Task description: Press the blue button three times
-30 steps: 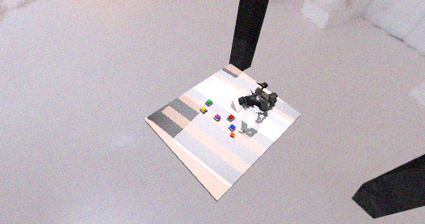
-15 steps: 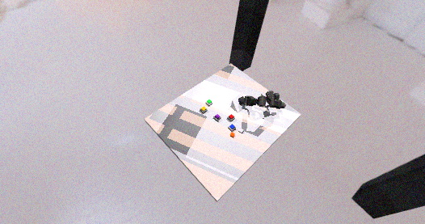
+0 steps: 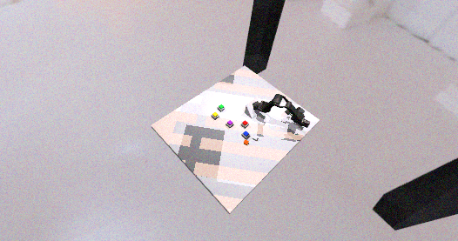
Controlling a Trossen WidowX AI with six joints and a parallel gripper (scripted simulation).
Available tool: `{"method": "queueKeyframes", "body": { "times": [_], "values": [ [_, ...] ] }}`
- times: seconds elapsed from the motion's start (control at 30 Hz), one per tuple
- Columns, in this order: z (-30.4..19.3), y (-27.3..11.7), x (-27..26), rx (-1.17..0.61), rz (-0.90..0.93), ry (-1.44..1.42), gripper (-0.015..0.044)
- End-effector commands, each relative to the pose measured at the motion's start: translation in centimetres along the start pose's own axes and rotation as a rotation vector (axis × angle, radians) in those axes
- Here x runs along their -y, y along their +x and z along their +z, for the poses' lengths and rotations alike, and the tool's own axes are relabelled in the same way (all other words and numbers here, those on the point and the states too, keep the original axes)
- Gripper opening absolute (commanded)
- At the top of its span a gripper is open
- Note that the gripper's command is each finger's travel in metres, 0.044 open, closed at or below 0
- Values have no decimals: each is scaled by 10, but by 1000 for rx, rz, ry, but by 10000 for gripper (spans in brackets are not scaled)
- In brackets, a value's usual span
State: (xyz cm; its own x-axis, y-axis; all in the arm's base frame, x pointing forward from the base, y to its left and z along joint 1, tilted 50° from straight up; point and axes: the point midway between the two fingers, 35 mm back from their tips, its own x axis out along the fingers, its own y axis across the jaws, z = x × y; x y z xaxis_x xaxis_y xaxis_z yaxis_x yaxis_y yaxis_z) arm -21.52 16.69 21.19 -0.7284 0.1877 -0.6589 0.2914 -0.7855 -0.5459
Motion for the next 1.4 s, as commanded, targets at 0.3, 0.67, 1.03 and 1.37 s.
{"method": "queueKeyframes", "body": {
  "times": [0.3,0.67,1.03,1.37],
  "values": [
    [-38,-94,90,-83,-479,592,400],
    [-118,-190,110,-211,-727,903,400],
    [-207,-268,46,-397,-901,1324,400],
    [-274,-283,-75,-307,-883,1971,400]
  ]
}}
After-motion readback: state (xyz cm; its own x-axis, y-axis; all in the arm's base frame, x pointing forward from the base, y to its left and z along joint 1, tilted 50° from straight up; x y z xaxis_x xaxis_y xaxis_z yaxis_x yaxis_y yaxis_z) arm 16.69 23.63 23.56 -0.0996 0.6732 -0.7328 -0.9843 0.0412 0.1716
